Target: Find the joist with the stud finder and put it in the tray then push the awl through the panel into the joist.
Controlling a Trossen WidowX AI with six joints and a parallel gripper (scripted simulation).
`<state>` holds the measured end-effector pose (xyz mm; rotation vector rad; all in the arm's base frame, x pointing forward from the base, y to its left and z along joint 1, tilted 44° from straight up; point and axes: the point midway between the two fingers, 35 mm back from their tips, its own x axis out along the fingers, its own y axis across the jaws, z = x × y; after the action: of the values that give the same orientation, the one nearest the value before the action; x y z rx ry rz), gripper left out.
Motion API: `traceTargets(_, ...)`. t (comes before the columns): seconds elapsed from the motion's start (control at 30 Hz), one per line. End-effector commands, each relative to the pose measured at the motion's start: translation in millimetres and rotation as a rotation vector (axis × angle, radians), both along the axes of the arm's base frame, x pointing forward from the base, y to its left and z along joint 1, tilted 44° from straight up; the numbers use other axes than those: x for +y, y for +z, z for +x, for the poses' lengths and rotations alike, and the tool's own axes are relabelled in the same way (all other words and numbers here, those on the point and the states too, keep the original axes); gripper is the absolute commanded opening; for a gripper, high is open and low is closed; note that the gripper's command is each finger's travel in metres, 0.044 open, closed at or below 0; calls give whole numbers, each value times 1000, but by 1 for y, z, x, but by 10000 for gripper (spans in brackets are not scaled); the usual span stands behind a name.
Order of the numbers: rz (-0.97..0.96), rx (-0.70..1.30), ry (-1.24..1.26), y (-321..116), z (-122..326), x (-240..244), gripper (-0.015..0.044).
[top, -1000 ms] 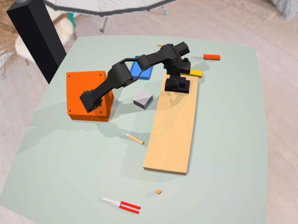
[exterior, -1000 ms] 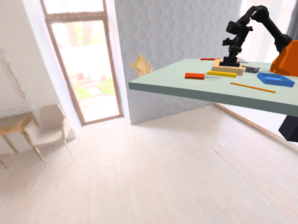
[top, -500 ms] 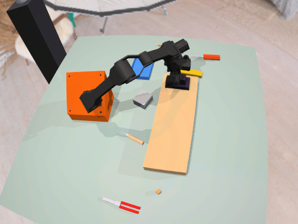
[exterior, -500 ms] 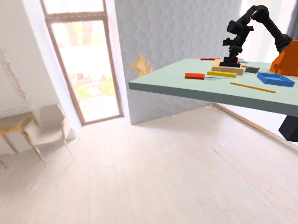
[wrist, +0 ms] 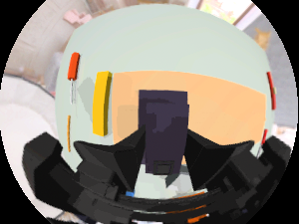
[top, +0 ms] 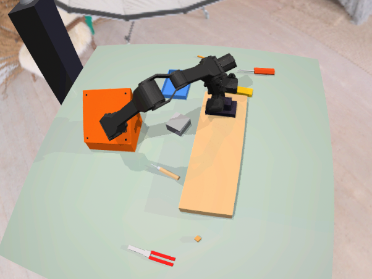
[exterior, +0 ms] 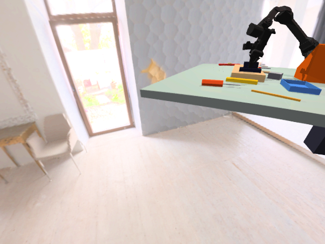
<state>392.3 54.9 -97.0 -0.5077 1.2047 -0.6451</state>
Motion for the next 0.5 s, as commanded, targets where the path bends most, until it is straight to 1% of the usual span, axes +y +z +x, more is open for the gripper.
traceTargets(0.0, -7, 1, -1, 10, -4, -13, 0)
traceTargets(0.47, -10, 3, -1, 42, -12, -47, 0)
